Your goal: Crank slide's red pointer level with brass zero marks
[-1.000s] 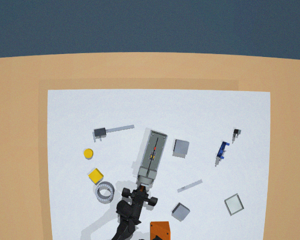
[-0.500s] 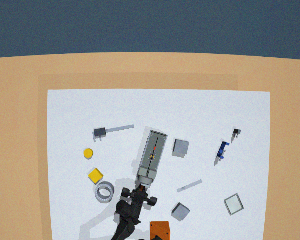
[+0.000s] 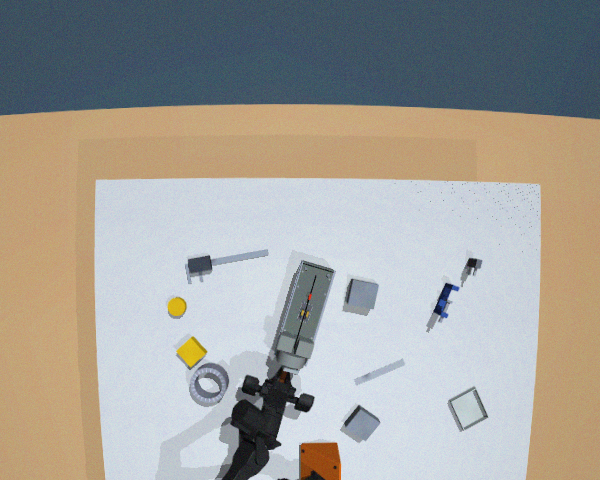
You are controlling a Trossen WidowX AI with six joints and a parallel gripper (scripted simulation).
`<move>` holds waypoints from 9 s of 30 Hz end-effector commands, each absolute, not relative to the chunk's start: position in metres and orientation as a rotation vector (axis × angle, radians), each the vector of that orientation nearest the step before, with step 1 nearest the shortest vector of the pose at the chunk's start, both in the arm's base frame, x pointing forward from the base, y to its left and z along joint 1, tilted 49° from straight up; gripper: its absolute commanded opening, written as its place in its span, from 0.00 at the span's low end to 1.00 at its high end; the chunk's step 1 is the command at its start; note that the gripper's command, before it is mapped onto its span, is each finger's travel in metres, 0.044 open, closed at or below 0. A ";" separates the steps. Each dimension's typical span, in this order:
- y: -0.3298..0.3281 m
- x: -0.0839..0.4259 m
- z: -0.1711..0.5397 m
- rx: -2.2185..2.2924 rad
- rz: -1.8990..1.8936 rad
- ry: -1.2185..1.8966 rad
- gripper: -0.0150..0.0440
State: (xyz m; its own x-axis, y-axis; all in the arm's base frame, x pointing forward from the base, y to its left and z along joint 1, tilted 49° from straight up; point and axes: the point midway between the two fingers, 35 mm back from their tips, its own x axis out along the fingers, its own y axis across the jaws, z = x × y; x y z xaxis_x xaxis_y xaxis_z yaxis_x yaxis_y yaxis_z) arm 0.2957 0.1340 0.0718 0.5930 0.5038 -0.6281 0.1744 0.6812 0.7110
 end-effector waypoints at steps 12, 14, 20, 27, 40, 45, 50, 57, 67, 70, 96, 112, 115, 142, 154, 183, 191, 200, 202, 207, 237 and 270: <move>0.139 0.298 0.081 0.830 0.246 0.930 0.25; 0.139 0.298 0.081 0.830 0.246 0.930 0.25; 0.139 0.298 0.082 0.830 0.246 0.930 0.25; 0.139 0.298 0.083 0.830 0.246 0.930 0.25; 0.140 0.298 0.086 0.830 0.246 0.930 0.25; 0.140 0.298 0.088 0.830 0.246 0.930 0.25; 0.139 0.299 0.089 0.830 0.246 0.930 0.25; 0.139 0.299 0.091 0.830 0.246 0.930 0.25; 0.138 0.300 0.096 0.830 0.246 0.930 0.25; 0.138 0.300 0.098 0.830 0.246 0.930 0.25; 0.129 0.302 0.108 0.830 0.246 0.930 0.25; 0.128 0.302 0.108 0.830 0.246 0.930 0.25; 0.128 0.302 0.108 0.830 0.246 0.930 0.25; 0.129 0.302 0.107 0.829 0.245 0.931 0.70; 0.119 0.305 0.116 0.827 0.244 0.932 1.00; 0.027 0.327 0.191 0.819 0.254 0.939 1.00; 0.020 0.364 0.180 0.785 0.355 0.922 1.00; 0.005 0.403 0.162 0.754 0.453 0.883 1.00; 0.003 0.411 0.157 0.741 0.481 0.872 1.00; -0.005 0.429 0.143 0.709 0.549 0.841 1.00; 0.033 0.439 0.082 0.676 0.623 0.799 1.00; 0.006 0.407 0.162 0.729 0.490 0.870 1.00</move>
State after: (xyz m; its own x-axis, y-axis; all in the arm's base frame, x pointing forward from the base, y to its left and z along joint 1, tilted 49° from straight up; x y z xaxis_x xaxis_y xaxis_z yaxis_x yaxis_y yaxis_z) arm 0.4205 0.0011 0.1559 0.5602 0.6744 -0.4811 -0.1489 0.6533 0.7423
